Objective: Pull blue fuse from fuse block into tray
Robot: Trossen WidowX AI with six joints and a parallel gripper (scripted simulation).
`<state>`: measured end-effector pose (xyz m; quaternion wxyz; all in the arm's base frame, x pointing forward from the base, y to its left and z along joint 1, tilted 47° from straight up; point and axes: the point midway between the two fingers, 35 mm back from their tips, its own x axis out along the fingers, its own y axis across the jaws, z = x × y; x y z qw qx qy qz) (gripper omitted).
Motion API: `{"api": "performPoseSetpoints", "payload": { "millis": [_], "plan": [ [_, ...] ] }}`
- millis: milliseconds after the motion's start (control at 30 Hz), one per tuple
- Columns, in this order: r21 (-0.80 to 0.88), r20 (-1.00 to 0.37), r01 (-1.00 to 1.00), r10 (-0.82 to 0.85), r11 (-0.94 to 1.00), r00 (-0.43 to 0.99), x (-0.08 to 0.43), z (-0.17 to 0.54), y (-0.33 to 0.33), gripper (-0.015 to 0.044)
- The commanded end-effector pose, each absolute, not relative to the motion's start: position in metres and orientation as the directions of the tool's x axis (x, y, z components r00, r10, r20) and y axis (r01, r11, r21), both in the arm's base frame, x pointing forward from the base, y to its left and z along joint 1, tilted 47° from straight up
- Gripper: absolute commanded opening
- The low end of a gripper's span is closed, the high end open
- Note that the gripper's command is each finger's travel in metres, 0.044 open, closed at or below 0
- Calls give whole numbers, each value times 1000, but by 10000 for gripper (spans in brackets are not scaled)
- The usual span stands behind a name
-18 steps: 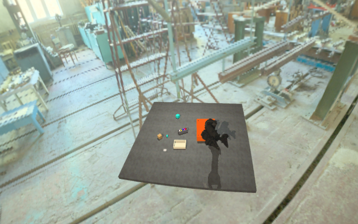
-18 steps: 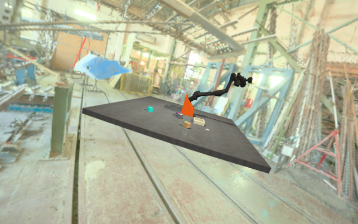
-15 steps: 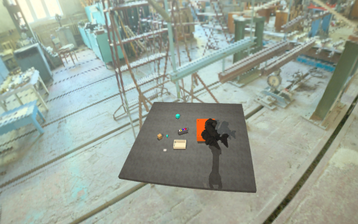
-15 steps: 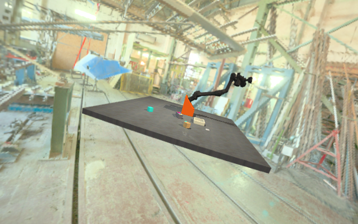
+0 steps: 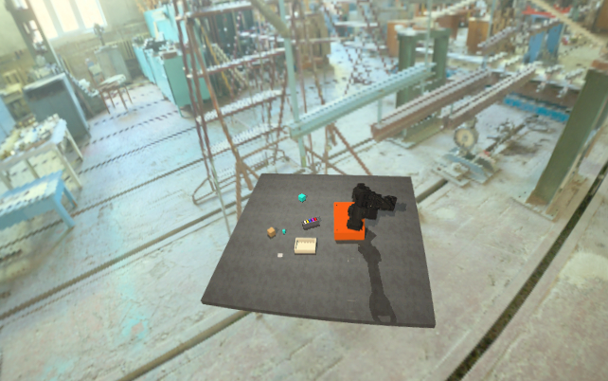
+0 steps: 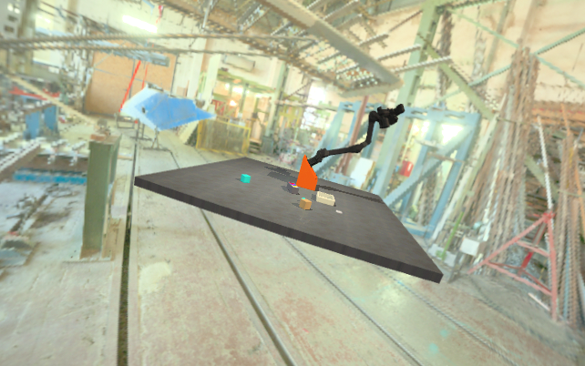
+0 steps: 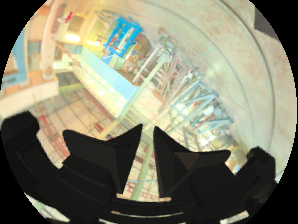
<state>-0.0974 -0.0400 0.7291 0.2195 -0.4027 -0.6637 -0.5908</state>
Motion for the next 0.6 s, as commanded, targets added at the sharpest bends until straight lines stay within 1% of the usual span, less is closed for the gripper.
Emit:
{"api": "performPoseSetpoints", "payload": {
  "millis": [0,367,567],
  "plan": [
    [575,809,818,179,-34,-561,-92,731,-72,70],
    [474,869,880,-171,27,-464,-56,716,-198,70],
    [443,857,896,-297,5,-422,-32,702,-238,70]
  ]
}}
